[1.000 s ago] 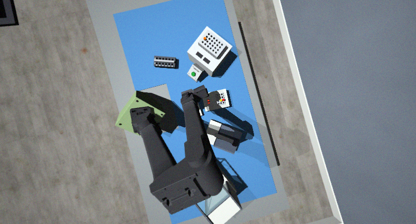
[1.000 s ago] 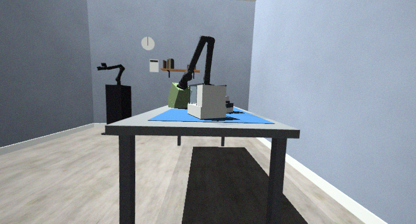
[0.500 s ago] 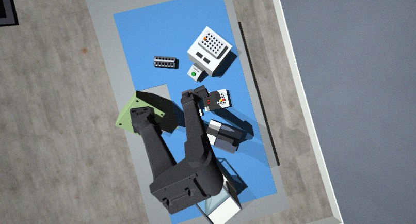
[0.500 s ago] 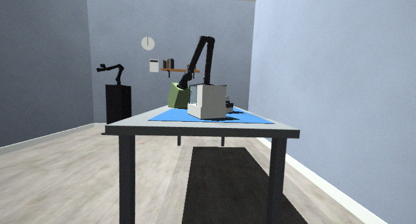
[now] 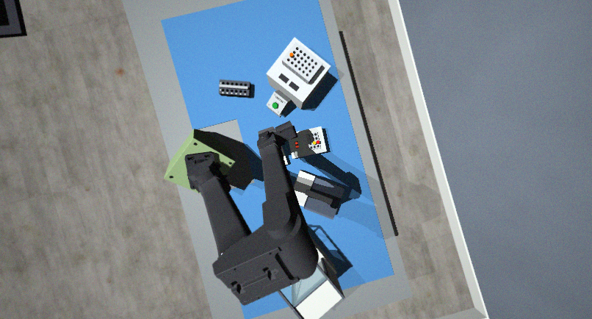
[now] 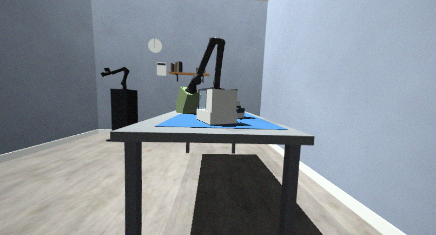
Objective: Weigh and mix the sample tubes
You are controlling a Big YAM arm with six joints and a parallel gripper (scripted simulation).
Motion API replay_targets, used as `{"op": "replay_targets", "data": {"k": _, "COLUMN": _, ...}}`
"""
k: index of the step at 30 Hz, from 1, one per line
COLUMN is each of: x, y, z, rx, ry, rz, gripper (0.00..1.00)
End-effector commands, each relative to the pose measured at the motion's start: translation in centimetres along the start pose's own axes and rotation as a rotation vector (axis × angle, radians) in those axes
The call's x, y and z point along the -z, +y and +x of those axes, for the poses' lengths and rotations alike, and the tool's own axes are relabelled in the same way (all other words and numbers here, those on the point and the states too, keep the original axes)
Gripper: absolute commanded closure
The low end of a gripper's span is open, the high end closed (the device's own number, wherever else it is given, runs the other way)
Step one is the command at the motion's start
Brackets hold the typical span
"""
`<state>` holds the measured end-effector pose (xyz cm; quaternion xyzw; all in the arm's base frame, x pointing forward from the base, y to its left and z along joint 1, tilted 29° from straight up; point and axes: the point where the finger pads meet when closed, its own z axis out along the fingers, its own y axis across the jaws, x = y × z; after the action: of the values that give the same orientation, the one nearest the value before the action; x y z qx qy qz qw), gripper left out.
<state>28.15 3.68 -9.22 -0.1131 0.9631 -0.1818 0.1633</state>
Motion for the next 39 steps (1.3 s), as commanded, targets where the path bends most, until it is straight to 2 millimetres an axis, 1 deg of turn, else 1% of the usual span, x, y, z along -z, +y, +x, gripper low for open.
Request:
{"op": "replay_targets", "data": {"k": 1, "x": 0.14, "y": -0.46, "z": -1.02, "rx": -0.016, "ry": -0.03, "rz": 0.0, "gripper": 0.91}}
{"op": "replay_targets", "data": {"k": 35, "x": 0.14, "y": -0.49, "z": -0.78, "rx": -0.015, "ry": -0.027, "rz": 0.0, "gripper": 0.91}}
{"op": "replay_targets", "data": {"k": 36, "x": 0.07, "y": -0.08, "z": -0.39, "rx": -0.004, "ry": -0.013, "rz": -0.001, "gripper": 0.91}}
{"op": "replay_targets", "data": {"k": 37, "x": 0.24, "y": -0.52, "z": -0.8, "rx": -0.016, "ry": -0.029, "rz": 0.0, "gripper": 0.91}}
{"op": "replay_targets", "data": {"k": 39, "x": 0.38, "y": -0.42, "z": -0.57, "rx": -0.01, "ry": -0.023, "rz": 0.0, "gripper": 0.91}}
